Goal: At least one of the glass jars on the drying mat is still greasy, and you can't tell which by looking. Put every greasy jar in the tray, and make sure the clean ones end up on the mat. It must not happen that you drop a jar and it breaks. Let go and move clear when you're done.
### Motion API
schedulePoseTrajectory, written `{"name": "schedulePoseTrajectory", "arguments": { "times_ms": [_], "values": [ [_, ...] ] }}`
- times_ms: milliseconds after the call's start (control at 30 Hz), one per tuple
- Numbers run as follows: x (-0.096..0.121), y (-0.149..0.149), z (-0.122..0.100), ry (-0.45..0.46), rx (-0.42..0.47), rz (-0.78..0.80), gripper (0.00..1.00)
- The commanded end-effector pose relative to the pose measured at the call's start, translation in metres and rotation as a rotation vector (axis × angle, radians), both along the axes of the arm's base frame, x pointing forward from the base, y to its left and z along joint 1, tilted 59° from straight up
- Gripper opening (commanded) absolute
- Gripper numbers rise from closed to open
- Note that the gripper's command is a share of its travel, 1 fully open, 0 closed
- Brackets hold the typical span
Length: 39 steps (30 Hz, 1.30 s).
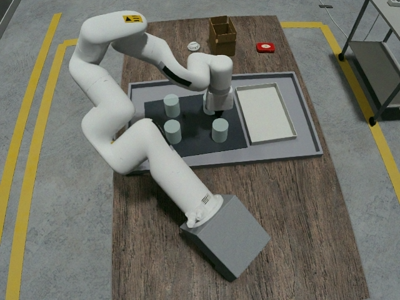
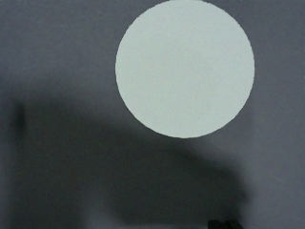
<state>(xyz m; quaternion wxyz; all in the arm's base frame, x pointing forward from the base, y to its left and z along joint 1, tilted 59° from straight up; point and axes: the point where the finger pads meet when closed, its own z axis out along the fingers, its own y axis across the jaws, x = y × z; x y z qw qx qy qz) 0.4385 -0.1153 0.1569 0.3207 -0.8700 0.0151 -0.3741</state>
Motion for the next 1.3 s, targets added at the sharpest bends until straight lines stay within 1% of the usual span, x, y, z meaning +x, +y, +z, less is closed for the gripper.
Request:
{"name": "schedulePoseTrajectory", "arguments": {
  "times_ms": [0, 1267],
  "values": [
    [-0.0015, -0.0013, -0.0006, -0.001, -0.001, -0.004, 0.00],
    [-0.0094, 0.0004, -0.0059, -0.001, -0.001, -0.004, 0.00]
  ]
}}
